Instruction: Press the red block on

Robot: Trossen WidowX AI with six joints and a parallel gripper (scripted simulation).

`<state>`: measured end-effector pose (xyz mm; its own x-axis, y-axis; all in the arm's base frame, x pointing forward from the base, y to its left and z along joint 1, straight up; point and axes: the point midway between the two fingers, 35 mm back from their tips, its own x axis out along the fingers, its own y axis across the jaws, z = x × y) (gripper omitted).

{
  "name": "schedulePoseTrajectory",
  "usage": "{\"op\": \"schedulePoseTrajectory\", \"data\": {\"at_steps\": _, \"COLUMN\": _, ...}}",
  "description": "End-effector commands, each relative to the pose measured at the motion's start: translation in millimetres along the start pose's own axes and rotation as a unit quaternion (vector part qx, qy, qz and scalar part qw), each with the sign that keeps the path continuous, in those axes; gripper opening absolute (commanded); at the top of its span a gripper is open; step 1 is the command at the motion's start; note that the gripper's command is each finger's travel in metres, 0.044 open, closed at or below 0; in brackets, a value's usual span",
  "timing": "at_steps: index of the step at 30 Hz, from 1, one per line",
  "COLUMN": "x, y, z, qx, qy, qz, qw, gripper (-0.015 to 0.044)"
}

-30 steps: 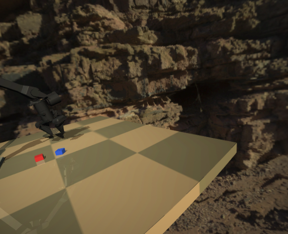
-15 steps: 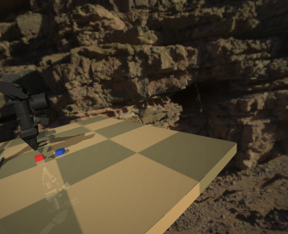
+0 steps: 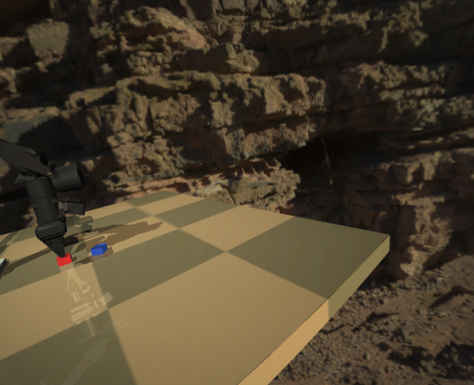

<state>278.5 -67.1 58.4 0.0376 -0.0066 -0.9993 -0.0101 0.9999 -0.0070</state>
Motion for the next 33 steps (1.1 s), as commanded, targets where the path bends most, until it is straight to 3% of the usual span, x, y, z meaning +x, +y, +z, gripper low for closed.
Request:
{"op": "schedulePoseTrajectory", "data": {"at_steps": 1, "x": 8, "y": 0, "z": -2, "qx": 0.003, "qy": 0.004, "qz": 0.000, "qw": 1.000, "gripper": 0.0440}}
{"op": "schedulePoseTrajectory", "data": {"at_steps": 14, "x": 26, "y": 0, "z": -2, "qx": 0.003, "qy": 0.004, "qz": 0.000, "qw": 1.000, "gripper": 0.0440}}
{"op": "schedulePoseTrajectory", "data": {"at_steps": 25, "x": 26, "y": 0, "z": -2, "qx": 0.003, "qy": 0.004, "qz": 0.000, "qw": 1.000, "gripper": 0.0151}}
{"op": "schedulePoseTrajectory", "data": {"at_steps": 33, "x": 26, "y": 0, "z": -2, "qx": 0.003, "qy": 0.004, "qz": 0.000, "qw": 1.000, "gripper": 0.0098}}
